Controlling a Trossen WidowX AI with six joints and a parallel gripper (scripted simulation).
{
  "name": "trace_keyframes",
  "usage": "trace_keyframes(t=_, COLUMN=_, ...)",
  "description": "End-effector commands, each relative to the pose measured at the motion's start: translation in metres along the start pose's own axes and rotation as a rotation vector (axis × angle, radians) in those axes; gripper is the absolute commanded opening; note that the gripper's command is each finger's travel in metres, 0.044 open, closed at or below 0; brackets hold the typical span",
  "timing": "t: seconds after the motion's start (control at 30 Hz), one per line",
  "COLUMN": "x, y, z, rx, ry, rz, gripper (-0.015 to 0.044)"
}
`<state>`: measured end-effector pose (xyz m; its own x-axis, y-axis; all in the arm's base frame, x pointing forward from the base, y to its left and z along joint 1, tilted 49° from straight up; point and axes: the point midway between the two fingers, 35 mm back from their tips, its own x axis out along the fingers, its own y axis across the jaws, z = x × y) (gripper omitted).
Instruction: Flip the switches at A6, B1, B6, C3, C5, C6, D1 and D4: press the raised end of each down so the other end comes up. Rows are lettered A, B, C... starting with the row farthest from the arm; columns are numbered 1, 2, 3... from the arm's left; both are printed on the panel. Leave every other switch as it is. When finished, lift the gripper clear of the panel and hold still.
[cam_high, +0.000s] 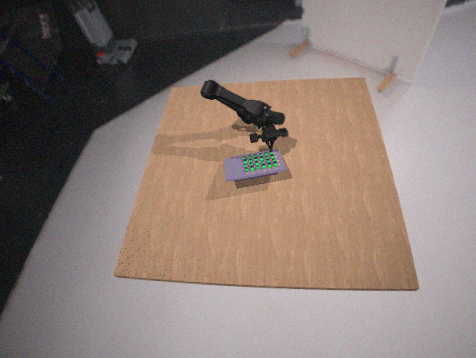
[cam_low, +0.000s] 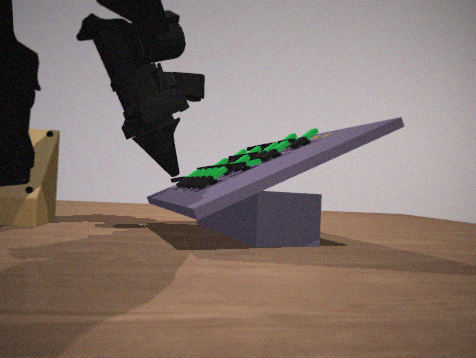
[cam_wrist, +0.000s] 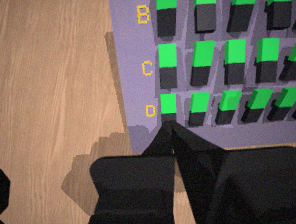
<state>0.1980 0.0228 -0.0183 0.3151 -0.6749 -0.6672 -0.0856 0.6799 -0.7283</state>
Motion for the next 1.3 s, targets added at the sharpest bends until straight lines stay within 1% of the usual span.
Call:
trace_keyframes(t=0.0, x=0.0006, y=-0.0005, z=-0.0001, rx=-0.003, ry=-0.002, rz=-0.005, gripper=0.0)
trace_keyframes(t=1.27, x=0.0057, y=-0.0006, z=-0.0002, rx=-0.003, ry=-0.002, rz=-0.005, gripper=0.0)
